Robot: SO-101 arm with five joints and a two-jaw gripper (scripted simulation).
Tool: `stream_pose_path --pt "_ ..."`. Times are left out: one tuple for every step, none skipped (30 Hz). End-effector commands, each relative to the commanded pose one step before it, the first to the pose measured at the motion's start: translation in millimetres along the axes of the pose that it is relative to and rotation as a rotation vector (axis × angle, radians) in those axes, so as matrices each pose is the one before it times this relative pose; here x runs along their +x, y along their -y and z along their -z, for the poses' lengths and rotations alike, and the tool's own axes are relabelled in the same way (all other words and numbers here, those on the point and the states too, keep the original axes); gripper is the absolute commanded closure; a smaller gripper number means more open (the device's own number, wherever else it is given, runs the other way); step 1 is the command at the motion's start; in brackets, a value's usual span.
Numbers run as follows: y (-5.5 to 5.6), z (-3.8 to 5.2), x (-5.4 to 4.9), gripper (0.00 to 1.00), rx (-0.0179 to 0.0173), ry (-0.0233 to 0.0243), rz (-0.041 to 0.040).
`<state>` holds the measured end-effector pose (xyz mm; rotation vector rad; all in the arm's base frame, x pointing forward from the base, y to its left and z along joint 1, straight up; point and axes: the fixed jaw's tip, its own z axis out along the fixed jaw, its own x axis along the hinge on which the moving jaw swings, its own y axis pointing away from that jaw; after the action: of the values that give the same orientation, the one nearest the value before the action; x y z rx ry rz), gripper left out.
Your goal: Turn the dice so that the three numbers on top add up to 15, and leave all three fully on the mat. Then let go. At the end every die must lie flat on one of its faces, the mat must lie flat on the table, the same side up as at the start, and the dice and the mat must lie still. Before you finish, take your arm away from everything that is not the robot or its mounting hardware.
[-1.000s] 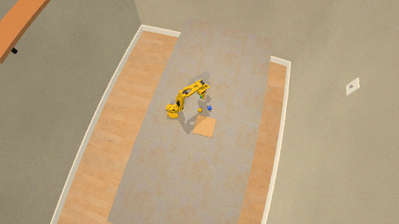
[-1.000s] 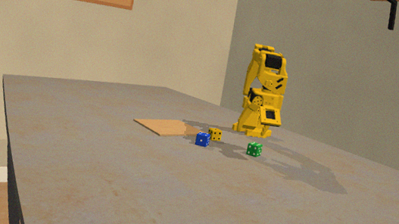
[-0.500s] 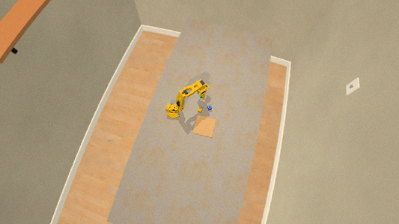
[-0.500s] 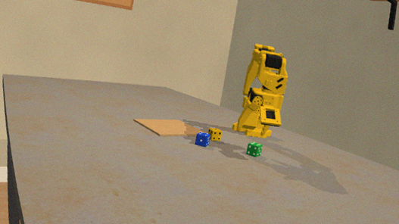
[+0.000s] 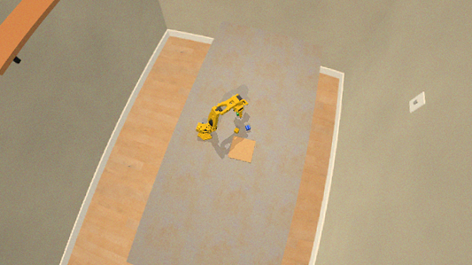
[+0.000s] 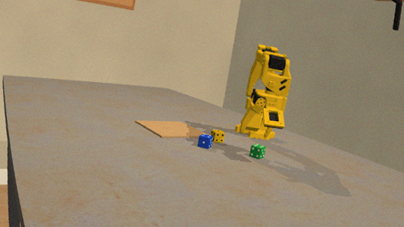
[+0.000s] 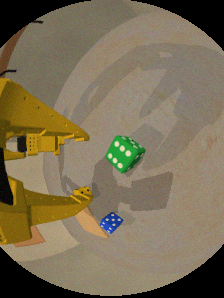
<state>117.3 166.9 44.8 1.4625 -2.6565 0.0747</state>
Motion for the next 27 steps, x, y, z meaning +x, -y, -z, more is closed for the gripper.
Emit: stream_pose_path --pt "-0.84 4.178 -5.4 0.69 0.00333 0.0426 0.01518" --pt "0.02 -1.111 -0.2 0.69 0.0 0.0 0.0" --pt "0.02 -1.232 -0.21 0.69 0.0 0.0 0.0" --pt "0.02 -1.352 -0.22 0.69 0.0 0.0 0.0" --pt "0.02 -1.466 -0.23 0.69 0.0 0.0 0.0" --pt "0.0 0.0 0.0 0.69 0.0 0.0 0.0" --pt "0.0 0.0 0.0 0.69 0.0 0.0 0.0" --pt "0.02 -1.564 -0.22 0.69 0.0 0.0 0.0" --pt "0.02 -1.652 -0.23 0.69 0.0 0.0 0.0" --pt "0.02 -1.735 -0.21 0.69 0.0 0.0 0.0" --pt "0.02 -1.801 -0.2 0.69 0.0 0.0 0.0" --pt "0.02 -1.849 -0.19 0.69 0.0 0.0 0.0" --pt "0.01 -1.884 -0.16 0.69 0.0 0.0 0.0" --pt "0.01 -1.908 -0.15 0.69 0.0 0.0 0.0" --pt "0.01 -1.913 -0.12 0.69 0.0 0.0 0.0" --pt "0.01 -1.9 -0.1 0.69 0.0 0.0 0.0" --pt "0.01 -1.881 -0.08 0.69 0.0 0.0 0.0" --pt "0.01 -1.839 -0.06 0.69 0.0 0.0 0.0" --pt "0.0 -1.784 -0.03 0.69 0.0 0.0 0.0" --pt "0.0 -1.717 -0.01 0.69 0.0 0.0 0.0" --pt "0.0 -1.639 0.0 0.69 0.0 0.0 0.0" --pt "0.0 -1.548 0.02 0.69 0.0 0.0 0.0" --pt "0.0 0.0 0.0 0.69 0.0 0.0 0.0" --pt "0.0 0.0 0.0 0.69 0.0 0.0 0.0" --pt "0.0 -1.441 0.03 0.69 -0.00002 0.0 0.00002" --pt "0.0 -1.331 0.04 0.69 0.0 0.0 0.0" --pt "0.0 -1.217 0.04 0.69 0.0 0.0 0.0"
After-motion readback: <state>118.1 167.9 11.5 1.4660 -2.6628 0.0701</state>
